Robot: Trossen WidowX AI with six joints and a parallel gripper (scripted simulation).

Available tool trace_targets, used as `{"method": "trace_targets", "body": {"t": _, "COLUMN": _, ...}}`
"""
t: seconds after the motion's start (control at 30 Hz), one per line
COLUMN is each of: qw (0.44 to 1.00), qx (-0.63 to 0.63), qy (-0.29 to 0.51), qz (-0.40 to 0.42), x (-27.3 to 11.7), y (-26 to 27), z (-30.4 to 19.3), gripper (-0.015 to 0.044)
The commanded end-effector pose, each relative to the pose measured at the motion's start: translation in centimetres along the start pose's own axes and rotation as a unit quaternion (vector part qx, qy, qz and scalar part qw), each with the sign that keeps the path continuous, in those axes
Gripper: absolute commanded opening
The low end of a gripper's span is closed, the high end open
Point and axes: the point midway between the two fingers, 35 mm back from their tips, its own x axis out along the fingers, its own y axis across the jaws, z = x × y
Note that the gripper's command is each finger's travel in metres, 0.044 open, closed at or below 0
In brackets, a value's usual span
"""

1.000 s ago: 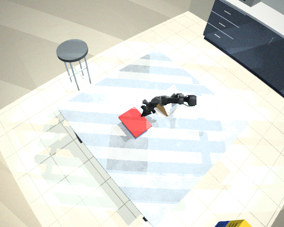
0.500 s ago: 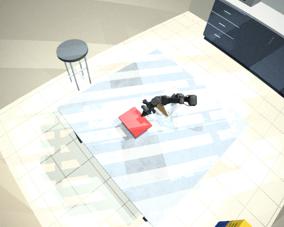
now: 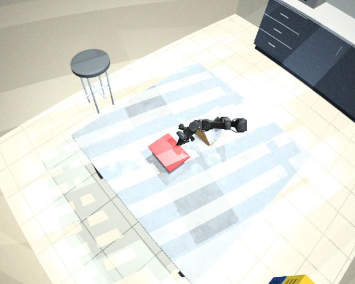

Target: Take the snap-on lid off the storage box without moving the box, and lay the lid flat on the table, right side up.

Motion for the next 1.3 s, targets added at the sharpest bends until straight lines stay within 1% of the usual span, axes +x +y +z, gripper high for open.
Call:
{"method": "trace_targets", "body": {"t": 0.0, "qw": 1.0, "qx": -0.001, "qy": 0.0, "qz": 0.0, "x": -0.08, "y": 0.11, "z": 0.01, "gripper": 0.0}}
{"method": "trace_targets", "body": {"t": 1.27, "qw": 1.0, "qx": 0.0, "qy": 0.0, "qz": 0.001, "x": -0.46, "y": 0.62, "z": 0.04, "gripper": 0.0}}
